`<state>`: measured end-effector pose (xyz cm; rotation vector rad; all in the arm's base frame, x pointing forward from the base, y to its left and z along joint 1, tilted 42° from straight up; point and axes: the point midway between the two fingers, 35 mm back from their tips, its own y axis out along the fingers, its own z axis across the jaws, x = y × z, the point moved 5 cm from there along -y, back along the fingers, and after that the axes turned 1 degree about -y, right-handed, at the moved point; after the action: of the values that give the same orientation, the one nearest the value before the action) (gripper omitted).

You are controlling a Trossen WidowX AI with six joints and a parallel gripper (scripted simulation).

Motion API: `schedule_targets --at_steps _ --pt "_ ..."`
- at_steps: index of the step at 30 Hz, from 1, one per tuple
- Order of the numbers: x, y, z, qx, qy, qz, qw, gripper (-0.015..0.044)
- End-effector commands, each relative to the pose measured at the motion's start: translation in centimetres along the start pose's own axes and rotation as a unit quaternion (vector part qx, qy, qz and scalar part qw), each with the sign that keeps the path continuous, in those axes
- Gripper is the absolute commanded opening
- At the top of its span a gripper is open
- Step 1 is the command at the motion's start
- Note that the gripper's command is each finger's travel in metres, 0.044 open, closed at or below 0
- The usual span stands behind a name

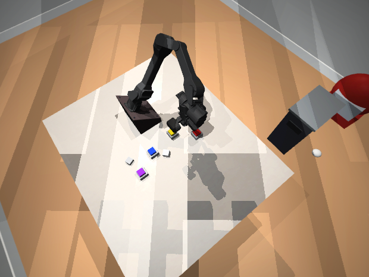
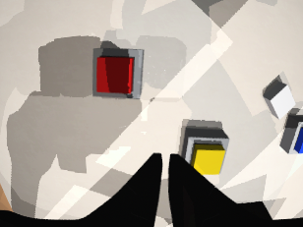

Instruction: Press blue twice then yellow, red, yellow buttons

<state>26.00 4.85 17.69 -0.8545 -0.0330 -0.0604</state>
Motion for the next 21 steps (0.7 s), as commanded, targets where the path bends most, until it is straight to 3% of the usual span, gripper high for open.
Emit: schedule_targets --at_steps 1,8,14,21 --pt "-3.3 0.0 -3.6 -0.002 0.006 0.002 1.0 0.002" --pt "-6.1 0.6 -5.8 0.002 0.007 0.002 1.0 0.002" --pt "-6.1 6.3 -5.7 0.004 0.006 0.002 1.0 0.002" --pt "-6.1 6.9 -5.7 0.004 0.006 0.002 1.0 0.002"
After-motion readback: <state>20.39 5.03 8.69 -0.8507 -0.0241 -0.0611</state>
